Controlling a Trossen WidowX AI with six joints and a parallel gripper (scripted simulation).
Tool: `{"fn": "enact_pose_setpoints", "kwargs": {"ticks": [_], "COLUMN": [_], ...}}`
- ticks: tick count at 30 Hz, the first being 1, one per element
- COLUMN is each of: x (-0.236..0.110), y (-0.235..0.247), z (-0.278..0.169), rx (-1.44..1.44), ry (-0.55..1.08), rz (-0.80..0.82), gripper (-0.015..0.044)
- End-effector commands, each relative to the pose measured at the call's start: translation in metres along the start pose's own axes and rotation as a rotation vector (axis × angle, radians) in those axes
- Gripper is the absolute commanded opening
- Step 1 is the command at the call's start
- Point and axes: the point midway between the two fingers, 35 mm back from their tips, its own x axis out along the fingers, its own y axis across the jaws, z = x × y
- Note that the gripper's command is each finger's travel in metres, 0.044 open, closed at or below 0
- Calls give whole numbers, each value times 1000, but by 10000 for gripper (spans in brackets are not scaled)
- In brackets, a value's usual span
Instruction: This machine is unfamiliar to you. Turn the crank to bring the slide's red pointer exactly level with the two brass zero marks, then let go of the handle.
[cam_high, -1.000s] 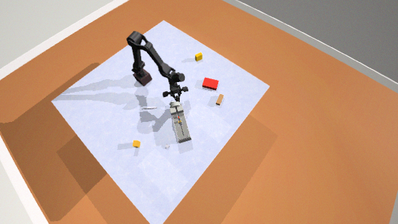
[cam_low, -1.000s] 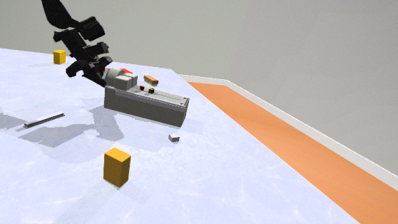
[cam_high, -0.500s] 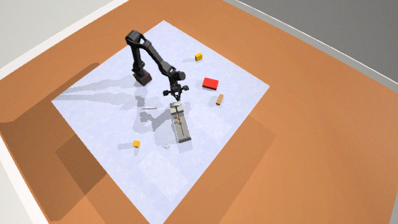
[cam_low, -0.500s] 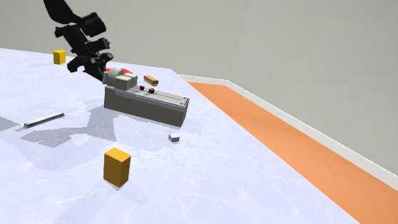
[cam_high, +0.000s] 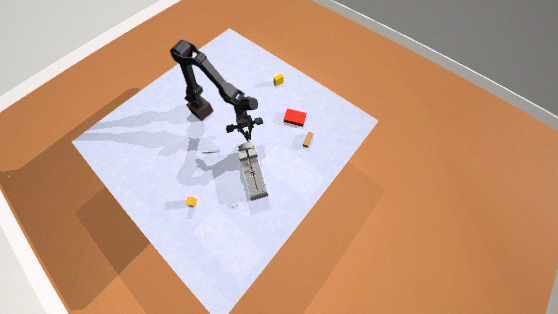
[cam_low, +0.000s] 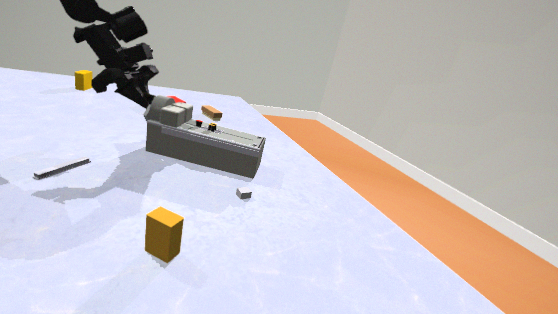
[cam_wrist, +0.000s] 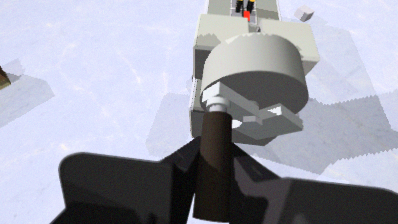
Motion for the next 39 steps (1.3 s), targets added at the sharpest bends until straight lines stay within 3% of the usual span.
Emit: {"fn": "enact_pose_setpoints", "kwargs": {"ticks": [1, 39], "x": [-5, -8], "y": [-5, -27], "z": [5, 7], "rx": [-4, -5], "ry": [-6, -6], "rz": [-1, -3], "gripper": [0, 0]}}
